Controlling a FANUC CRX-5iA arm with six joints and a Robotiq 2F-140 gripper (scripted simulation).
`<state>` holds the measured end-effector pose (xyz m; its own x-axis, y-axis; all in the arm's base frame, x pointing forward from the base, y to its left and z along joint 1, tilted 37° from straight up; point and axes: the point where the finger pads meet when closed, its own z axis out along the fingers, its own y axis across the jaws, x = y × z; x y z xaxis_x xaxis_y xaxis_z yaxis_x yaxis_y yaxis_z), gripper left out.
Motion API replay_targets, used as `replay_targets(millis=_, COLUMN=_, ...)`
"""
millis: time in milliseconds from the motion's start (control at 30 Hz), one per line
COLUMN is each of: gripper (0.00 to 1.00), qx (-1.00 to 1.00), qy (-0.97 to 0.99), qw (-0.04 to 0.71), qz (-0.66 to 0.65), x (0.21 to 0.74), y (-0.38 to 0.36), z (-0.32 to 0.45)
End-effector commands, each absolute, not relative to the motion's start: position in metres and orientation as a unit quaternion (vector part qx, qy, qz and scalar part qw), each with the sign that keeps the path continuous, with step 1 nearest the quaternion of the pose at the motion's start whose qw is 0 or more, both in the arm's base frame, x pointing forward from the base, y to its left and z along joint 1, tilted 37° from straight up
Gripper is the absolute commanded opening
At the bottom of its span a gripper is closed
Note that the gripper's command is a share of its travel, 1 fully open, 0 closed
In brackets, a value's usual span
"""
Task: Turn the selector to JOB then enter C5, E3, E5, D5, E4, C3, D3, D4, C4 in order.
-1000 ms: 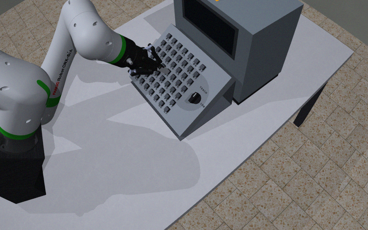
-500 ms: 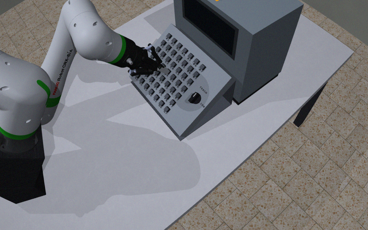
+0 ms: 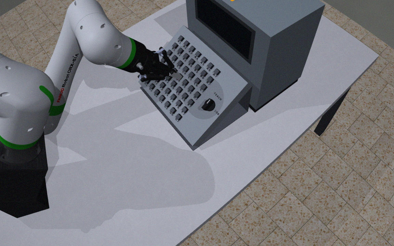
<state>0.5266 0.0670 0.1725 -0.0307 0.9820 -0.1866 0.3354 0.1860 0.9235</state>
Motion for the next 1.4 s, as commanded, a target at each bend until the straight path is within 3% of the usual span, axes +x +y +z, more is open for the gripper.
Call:
replay_targets(millis=0, gripper=0.00, qx=0.529, qy=0.623, qw=0.453, qz=0.357, x=0.5277, y=0.0671, z=0.1723)
replay_targets(millis=1367, gripper=0.00, qx=0.529, qy=0.623, qw=0.453, qz=0.357, x=0.5360, y=0.0668, z=0.1693)
